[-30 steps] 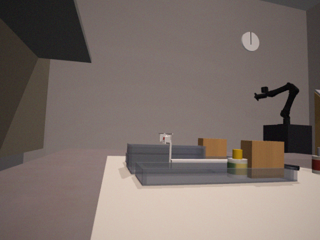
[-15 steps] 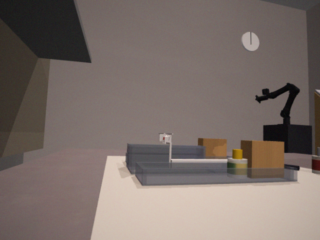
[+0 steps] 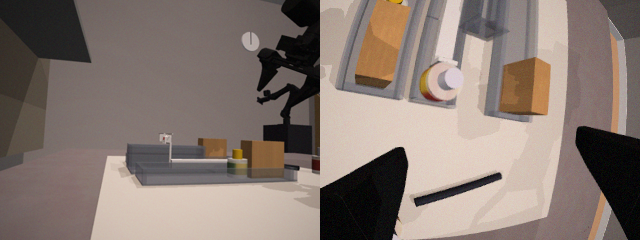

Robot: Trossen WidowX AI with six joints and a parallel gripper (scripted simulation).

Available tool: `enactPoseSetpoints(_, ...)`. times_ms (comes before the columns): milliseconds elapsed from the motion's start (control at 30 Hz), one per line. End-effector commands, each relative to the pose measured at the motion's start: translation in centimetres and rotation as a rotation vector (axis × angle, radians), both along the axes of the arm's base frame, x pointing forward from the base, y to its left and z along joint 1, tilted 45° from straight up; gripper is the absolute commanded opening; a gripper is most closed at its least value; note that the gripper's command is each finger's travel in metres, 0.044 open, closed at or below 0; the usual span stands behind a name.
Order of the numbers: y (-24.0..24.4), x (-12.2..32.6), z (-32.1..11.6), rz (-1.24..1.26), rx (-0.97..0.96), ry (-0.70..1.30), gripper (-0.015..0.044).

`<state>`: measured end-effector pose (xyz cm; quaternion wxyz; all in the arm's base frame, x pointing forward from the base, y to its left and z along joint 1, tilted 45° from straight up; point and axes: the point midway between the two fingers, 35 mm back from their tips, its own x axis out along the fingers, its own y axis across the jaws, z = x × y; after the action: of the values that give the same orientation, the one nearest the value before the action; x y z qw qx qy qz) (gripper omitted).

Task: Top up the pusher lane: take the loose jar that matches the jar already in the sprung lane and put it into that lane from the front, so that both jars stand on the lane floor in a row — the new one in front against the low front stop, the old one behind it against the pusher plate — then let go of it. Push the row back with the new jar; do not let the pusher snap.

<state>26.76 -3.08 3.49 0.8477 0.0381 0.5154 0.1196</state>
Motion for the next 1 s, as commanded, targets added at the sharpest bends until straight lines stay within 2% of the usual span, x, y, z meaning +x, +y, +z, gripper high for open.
enactPoseSetpoints(0, 2.2, -4.5, -3.1, 0.022, 0.196, 0.192, 0.044)
enactPoseSetpoints(200, 6.2, -10.8, -4.3, -0.016, 0.542, 0.441, 0.044)
enactPoseSetpoints(433, 6.5, -10.4, -4.4, -0.018, 0.553, 0.447, 0.044)
enactPoseSetpoints(567, 8.5, -10.2, -6.4, -0.018, 0.555, 0.447, 0.044)
enactPoseSetpoints(967, 9.7, -9.9, -7.6, -0.018, 0.556, 0.447, 0.044)
